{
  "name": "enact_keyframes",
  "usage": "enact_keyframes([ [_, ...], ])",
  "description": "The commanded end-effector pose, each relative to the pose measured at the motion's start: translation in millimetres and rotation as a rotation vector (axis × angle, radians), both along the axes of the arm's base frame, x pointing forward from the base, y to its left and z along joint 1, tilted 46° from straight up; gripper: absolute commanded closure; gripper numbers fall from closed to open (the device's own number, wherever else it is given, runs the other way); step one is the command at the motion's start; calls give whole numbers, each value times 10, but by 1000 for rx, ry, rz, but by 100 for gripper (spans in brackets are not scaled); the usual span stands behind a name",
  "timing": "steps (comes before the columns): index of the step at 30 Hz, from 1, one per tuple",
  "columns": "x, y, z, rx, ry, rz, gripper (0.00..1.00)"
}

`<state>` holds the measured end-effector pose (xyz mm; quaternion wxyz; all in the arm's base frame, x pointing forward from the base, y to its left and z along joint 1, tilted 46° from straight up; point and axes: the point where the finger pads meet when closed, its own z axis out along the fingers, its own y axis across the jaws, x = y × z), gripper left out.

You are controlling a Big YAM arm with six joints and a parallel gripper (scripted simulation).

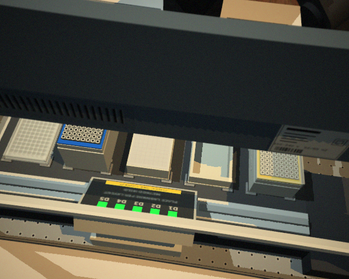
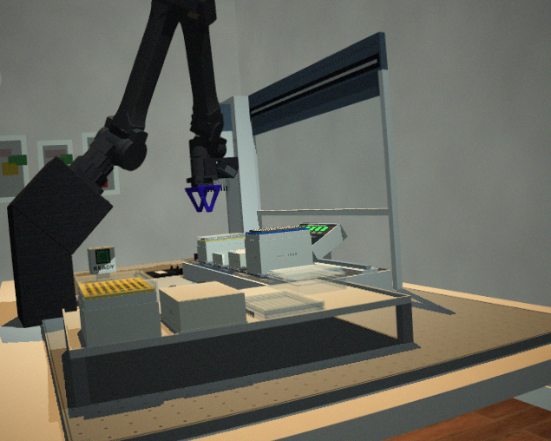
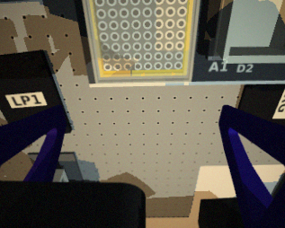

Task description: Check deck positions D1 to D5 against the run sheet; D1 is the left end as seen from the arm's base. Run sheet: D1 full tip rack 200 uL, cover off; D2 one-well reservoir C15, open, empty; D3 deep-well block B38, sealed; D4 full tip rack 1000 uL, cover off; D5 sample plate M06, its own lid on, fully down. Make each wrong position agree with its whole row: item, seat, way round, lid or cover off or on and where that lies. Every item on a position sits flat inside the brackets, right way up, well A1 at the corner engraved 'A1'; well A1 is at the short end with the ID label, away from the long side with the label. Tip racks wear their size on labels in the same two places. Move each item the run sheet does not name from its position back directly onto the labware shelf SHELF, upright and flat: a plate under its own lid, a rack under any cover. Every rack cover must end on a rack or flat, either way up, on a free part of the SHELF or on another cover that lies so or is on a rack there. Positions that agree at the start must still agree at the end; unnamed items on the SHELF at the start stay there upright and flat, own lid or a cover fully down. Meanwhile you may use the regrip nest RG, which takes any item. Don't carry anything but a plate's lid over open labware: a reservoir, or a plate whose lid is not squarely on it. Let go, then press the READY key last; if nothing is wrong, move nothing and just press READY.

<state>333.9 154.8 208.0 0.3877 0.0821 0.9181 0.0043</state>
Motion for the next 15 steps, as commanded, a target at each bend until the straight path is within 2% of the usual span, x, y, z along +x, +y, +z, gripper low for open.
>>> enact_keyframes([
  [1,180,9,283,-13,-18,15,0],
  [8,407,-44,528,-13,-20,15,0],
  [10,355,5,613,-1,-40,32,0],
  [13,323,23,592,-3,-38,41,0],
  [14,319,-73,318,-36,13,21,0],
  [15,322,-82,318,-37,13,18,0],
])
